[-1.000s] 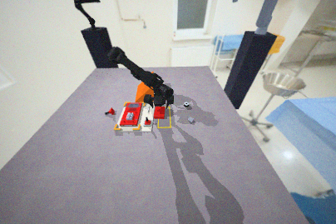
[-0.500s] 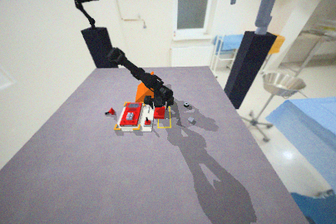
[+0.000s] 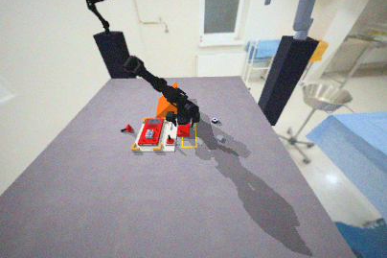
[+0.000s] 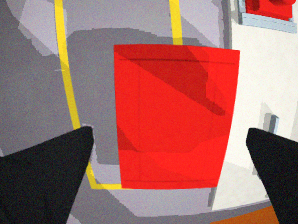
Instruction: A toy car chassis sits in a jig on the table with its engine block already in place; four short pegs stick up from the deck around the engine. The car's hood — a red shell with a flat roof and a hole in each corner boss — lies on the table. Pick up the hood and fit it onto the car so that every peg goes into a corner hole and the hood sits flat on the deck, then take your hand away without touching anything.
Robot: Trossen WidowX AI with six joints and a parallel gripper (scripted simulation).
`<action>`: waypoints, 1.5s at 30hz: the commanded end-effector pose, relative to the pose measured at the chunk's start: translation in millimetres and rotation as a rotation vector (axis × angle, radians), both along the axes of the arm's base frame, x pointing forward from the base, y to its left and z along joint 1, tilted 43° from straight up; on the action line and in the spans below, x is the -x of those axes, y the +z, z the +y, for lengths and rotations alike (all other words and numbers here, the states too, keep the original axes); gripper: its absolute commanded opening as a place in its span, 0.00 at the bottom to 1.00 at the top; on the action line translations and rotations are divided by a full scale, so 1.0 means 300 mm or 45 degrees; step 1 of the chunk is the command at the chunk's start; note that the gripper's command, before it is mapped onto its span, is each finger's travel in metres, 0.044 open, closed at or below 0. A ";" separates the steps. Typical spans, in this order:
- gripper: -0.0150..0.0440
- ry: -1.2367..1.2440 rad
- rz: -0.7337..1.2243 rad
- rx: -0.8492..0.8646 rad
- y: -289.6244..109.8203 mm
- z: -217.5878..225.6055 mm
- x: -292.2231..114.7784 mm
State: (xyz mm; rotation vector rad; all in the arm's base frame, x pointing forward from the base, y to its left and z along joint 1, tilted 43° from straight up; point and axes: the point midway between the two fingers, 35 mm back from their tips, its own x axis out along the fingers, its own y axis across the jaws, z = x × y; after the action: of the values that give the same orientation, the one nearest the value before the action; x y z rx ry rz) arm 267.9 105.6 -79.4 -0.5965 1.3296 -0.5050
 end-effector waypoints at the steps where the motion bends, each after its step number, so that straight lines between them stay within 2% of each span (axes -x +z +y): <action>1: 1.00 0.003 0.003 0.010 -0.005 -0.012 0.001; 45: 1.00 0.003 0.002 0.011 -0.056 -0.061 -0.011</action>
State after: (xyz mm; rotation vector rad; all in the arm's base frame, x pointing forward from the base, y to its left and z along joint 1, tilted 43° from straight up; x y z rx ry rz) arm 270.8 89.5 -95.2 -0.5990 1.3304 -0.5072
